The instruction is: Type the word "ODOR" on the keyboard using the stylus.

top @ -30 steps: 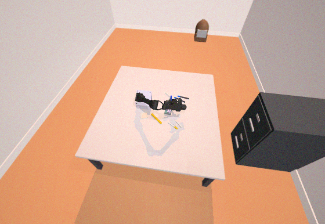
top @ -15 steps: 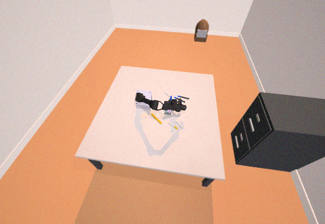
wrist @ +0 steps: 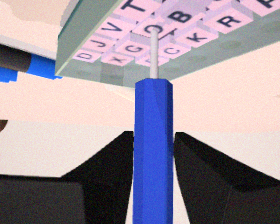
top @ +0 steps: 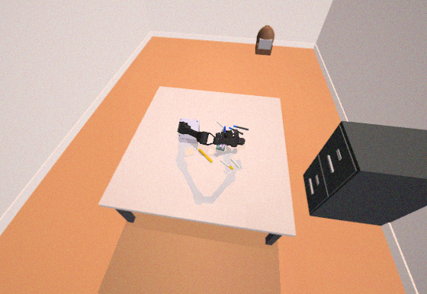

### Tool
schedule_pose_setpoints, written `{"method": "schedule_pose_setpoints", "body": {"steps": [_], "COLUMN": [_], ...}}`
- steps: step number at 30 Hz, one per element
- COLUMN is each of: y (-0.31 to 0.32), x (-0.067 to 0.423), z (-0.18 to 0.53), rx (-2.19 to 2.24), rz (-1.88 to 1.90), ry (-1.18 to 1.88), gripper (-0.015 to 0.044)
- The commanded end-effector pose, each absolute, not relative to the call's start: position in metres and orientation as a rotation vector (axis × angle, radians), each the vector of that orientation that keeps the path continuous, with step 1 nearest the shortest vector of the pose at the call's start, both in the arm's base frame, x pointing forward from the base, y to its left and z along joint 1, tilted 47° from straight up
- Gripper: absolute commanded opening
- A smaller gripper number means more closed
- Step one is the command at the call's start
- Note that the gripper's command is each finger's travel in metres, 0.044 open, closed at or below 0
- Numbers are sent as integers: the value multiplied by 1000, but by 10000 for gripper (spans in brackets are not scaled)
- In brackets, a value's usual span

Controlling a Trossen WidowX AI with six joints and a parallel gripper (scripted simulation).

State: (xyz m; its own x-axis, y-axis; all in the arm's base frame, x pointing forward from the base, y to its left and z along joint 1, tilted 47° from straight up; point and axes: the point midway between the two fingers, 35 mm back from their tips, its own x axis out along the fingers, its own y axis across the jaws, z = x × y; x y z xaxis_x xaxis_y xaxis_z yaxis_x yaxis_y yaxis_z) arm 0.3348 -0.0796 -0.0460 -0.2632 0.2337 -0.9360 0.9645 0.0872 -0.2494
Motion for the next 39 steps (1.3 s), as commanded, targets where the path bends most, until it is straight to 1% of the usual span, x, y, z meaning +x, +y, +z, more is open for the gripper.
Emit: {"method": "schedule_pose_setpoints", "body": {"steps": [1, 6, 12, 18, 24, 26, 34, 39], "y": [-80, -75, -52, -54, -54, -52, -31, -28], "x": [335, 336, 339, 338, 338, 341, 367, 371], "z": [-46, -41, -20, -23, -23, -25, -44, -47], "rx": [1203, 1203, 1204, 1194, 1194, 1194, 1206, 1207], "rz": [-1228, -1228, -1227, -1226, -1226, -1225, -1223, -1223], "ry": [1614, 1614, 1615, 1619, 1619, 1619, 1616, 1616], "gripper": [81, 81, 81, 84, 44, 0, 0, 0]}}
